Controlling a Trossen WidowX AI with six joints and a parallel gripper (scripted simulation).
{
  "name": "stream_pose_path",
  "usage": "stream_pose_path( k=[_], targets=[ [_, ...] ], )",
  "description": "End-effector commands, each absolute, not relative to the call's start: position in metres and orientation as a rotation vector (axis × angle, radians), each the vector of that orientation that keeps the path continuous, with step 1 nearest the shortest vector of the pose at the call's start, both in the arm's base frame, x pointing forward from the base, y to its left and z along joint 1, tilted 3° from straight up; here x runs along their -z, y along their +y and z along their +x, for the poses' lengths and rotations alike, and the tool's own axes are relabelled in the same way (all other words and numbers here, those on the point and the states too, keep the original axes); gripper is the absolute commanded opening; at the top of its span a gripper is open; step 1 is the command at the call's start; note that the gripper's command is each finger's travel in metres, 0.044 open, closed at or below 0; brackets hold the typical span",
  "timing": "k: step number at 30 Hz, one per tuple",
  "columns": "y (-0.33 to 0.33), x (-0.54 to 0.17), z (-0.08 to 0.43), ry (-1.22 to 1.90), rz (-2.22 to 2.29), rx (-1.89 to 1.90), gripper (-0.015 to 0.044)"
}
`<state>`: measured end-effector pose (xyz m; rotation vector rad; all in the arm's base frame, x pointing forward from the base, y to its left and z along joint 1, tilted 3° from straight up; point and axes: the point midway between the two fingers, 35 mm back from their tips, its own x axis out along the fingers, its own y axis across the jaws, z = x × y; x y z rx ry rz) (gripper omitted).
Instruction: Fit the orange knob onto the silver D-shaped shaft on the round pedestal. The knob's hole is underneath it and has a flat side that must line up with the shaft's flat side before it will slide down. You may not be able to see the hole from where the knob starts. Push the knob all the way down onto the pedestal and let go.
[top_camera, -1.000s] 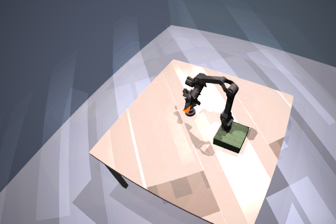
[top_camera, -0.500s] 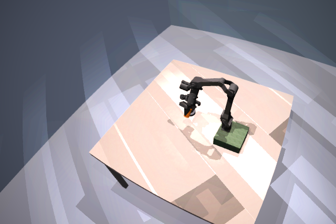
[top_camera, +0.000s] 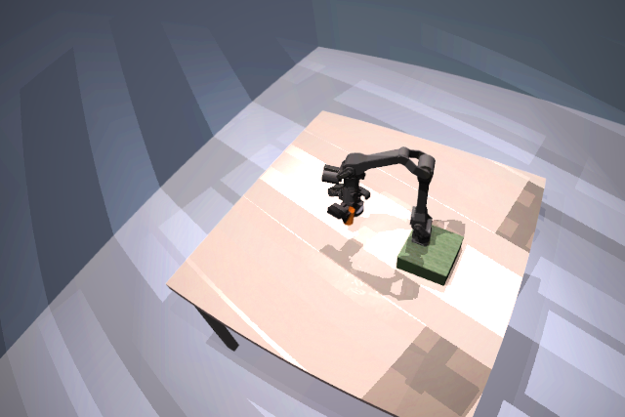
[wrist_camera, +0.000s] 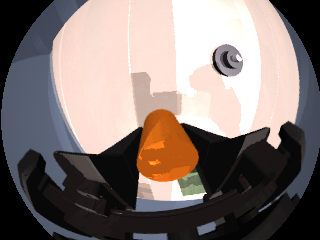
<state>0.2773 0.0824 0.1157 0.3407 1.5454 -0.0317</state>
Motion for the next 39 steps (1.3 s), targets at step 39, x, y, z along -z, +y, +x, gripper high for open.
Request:
stream_pose_path(
  k=[39],
  targets=[
    [0.094, 0.035, 0.298, 1.563, 0.169, 0.209, 0.0]
  ],
)
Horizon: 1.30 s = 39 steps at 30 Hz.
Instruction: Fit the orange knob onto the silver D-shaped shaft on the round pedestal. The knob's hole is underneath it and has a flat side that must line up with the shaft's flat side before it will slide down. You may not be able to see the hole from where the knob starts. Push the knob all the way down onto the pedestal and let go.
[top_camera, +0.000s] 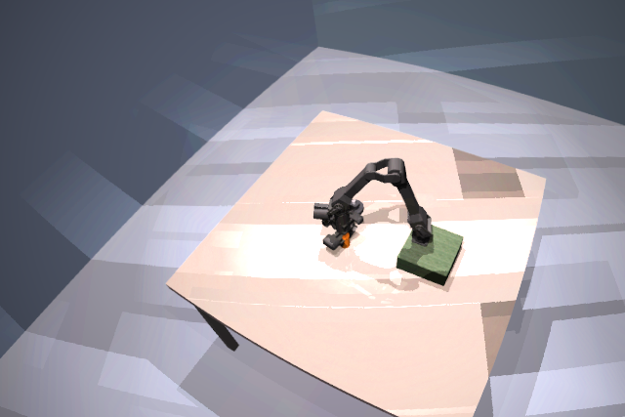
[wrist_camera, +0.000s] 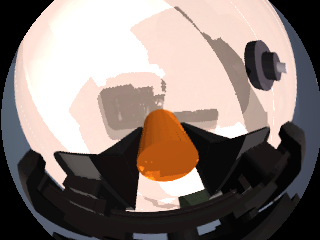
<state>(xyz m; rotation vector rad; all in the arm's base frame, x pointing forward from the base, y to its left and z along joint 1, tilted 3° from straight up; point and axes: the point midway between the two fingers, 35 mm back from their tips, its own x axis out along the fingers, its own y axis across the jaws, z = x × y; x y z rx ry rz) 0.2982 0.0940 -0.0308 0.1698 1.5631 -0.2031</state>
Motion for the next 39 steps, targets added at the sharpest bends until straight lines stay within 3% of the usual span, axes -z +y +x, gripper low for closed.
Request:
stream_pose_path(
  k=[1, 3, 12, 28, 35, 39],
  targets=[
    [0.094, 0.035, 0.298, 1.563, 0.169, 0.209, 0.0],
    [0.094, 0.035, 0.298, 1.563, 0.169, 0.209, 0.0],
    [0.094, 0.032, 0.298, 1.563, 0.169, 0.204, 0.0236],
    [0.094, 0.032, 0.298, 1.563, 0.169, 0.204, 0.024],
    [0.097, -0.045, 0.3, 1.563, 0.169, 0.208, 0.0424],
    [0.097, -0.047, 0.299, 1.563, 0.169, 0.208, 0.044]
  ],
)
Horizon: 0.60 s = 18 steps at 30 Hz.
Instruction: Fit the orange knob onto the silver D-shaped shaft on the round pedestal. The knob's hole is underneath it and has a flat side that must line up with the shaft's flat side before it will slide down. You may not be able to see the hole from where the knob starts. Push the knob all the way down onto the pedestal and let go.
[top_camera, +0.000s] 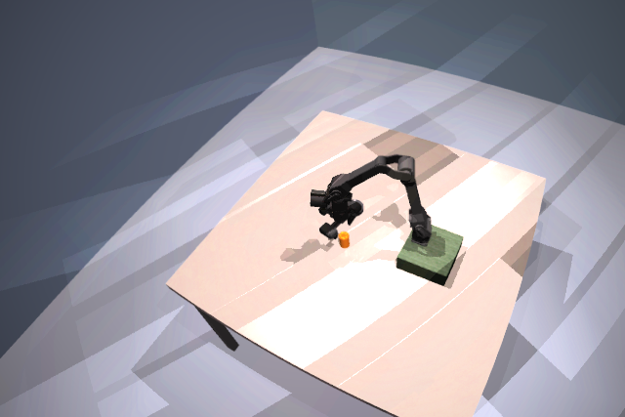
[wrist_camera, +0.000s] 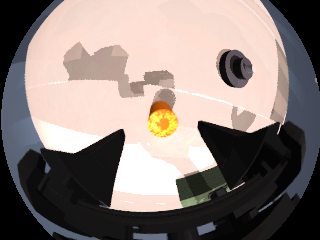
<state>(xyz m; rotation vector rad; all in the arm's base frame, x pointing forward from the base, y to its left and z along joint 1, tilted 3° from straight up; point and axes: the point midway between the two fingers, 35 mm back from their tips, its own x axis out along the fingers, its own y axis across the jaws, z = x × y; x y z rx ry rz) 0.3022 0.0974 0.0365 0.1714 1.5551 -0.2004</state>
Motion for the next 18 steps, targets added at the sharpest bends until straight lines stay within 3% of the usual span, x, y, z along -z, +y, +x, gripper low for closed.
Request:
stream_pose_path(
  k=[1, 18],
  targets=[
    [0.097, -0.047, 0.299, 1.563, 0.169, 0.208, 0.044],
    [0.096, -0.025, 0.299, 1.563, 0.169, 0.208, 0.044]
  ],
)
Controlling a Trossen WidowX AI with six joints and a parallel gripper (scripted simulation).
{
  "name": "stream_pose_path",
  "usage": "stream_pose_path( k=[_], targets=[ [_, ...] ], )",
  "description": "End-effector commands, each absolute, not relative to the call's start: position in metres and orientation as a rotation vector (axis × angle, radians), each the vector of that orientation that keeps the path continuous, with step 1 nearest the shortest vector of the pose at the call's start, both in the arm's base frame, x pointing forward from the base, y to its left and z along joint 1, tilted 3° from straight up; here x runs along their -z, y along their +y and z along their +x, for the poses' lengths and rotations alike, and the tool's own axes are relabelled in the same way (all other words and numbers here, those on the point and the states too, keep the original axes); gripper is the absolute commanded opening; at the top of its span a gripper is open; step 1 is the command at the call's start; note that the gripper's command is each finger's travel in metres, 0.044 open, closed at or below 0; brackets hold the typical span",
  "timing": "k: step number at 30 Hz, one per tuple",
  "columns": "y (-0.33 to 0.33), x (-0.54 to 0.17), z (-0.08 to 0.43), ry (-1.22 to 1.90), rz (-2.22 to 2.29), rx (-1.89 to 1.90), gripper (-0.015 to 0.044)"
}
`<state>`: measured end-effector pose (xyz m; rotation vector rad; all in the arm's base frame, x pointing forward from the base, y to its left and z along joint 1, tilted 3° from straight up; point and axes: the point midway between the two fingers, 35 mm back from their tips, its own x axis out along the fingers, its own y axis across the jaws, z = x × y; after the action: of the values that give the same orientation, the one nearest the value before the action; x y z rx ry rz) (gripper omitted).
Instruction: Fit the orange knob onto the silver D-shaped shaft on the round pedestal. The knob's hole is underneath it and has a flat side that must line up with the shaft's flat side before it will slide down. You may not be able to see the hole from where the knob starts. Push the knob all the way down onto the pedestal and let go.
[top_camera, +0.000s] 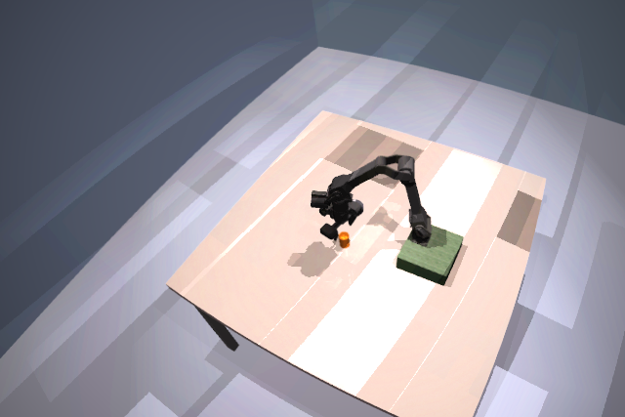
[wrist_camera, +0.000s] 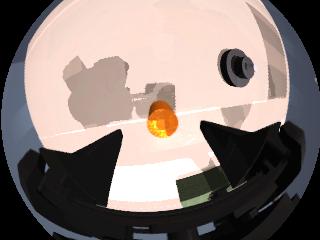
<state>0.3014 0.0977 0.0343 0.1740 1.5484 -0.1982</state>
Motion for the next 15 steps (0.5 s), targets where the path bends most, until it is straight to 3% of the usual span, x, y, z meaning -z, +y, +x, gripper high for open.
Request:
stream_pose_path(
  k=[1, 15],
  targets=[
    [0.096, -0.023, 0.299, 1.563, 0.169, 0.208, 0.044],
    [0.096, -0.001, 0.3, 1.563, 0.169, 0.208, 0.044]
  ],
)
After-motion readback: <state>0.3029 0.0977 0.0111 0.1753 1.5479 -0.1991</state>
